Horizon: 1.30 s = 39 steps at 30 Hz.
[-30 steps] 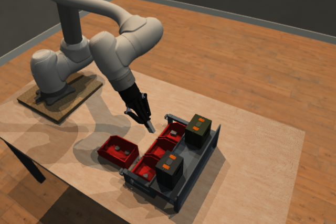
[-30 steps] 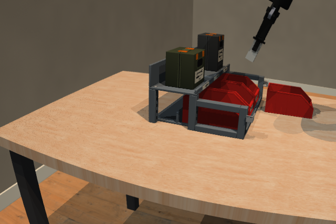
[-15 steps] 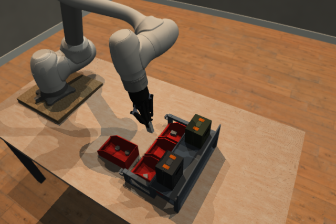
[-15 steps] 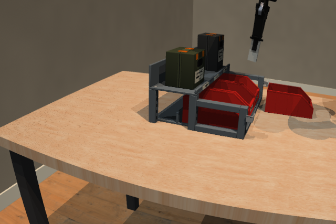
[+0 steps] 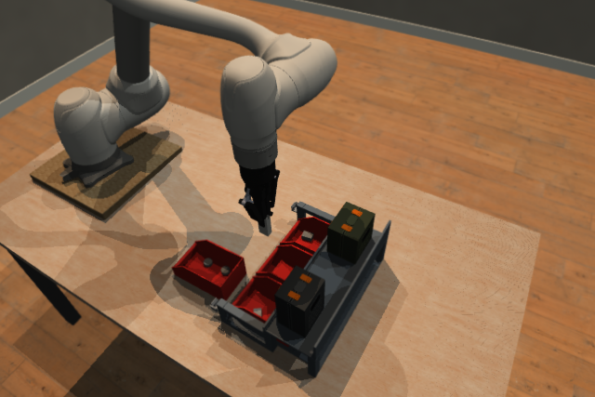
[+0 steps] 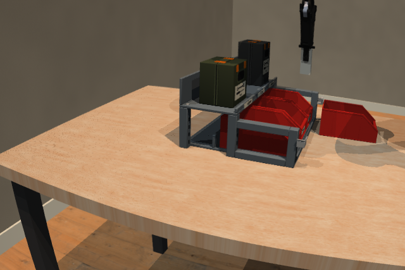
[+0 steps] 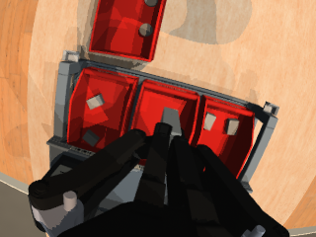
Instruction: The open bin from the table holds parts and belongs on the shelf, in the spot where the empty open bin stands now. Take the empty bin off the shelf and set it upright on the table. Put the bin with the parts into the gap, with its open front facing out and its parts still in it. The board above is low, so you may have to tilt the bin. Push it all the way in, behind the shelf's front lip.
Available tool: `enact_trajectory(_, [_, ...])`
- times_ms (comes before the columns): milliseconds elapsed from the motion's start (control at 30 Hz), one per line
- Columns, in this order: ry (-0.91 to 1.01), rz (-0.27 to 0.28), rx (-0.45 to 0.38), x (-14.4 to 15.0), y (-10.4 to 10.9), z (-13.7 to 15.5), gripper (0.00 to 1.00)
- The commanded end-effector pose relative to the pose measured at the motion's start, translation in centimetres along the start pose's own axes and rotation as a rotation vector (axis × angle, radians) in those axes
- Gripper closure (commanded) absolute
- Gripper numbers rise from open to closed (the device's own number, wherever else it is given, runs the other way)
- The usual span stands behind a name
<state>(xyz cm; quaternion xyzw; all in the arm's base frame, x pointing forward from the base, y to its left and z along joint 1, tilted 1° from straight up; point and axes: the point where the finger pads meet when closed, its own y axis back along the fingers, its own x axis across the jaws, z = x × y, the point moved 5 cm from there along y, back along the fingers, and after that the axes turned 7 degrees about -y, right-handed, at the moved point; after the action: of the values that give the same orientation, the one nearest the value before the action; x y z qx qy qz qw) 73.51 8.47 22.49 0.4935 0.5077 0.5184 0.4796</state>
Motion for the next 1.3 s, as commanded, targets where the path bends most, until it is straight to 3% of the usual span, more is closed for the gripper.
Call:
enact_trajectory(0, [0.0, 0.0, 0.001, 0.0, 0.0, 0.0, 0.9])
enact_trajectory(267, [0.004, 0.0, 0.001, -0.8, -0.1, -1.3, 0.9])
enact_trajectory(833, [0.034, 0.0, 0.001, -5.7, -1.2, -11.7, 0.9])
enact_trajectory(1267, [0.035, 0.0, 0.001, -5.9, -1.3, -12.3, 0.9])
